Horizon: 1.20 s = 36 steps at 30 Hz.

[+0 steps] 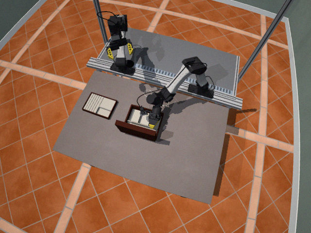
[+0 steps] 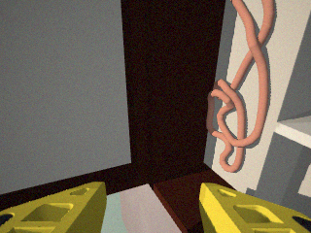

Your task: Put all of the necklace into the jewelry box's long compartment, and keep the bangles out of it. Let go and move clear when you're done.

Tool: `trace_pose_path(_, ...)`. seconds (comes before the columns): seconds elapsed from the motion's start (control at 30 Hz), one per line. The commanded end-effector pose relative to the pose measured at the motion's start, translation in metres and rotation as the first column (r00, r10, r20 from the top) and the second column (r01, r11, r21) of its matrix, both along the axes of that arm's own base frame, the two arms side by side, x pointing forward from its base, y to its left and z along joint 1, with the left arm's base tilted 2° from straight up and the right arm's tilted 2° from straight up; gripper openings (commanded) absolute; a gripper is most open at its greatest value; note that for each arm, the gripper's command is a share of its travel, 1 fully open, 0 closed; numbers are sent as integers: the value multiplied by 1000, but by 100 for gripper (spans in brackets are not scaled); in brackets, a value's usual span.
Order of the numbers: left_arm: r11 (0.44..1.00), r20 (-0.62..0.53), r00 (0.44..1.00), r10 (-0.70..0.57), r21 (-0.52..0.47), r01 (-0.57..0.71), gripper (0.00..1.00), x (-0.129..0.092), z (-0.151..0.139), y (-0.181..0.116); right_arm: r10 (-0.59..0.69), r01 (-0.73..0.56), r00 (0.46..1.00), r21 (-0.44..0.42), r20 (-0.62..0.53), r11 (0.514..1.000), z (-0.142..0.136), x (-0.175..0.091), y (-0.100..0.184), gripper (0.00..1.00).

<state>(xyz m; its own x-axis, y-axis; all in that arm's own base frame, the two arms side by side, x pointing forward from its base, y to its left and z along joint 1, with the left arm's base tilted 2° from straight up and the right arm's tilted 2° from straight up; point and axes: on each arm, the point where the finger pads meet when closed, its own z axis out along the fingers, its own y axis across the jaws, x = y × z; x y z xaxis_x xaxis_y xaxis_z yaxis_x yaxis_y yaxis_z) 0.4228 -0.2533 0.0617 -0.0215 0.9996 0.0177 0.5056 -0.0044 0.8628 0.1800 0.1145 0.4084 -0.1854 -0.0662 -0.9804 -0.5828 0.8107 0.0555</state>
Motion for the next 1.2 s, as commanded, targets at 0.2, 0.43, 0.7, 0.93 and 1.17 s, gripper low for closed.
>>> trace_pose_path(0.2,1000,29,1000,10,-28,-9,65,-62,51,-1,-1,1,999,13,32,1000,14,-5,-1,100)
trace_pose_path(0.43,995,-19,1000,18,-95,-19,65,-91,60,-3,-1,0,999,13,32,1000,14,-5,-1,100)
trace_pose_path(0.7,840,-208,978,26,-525,-134,65,-102,77,-8,-1,0,999,13,32,1000,14,-5,-1,100)
trace_pose_path(0.93,678,-308,951,3,-699,-228,65,-107,85,-4,0,-1,999,12,32,1000,14,-5,-1,100)
trace_pose_path(1.17,360,-404,913,-64,-862,-357,65,-107,108,6,0,-1,999,12,32,1000,14,-5,-1,100)
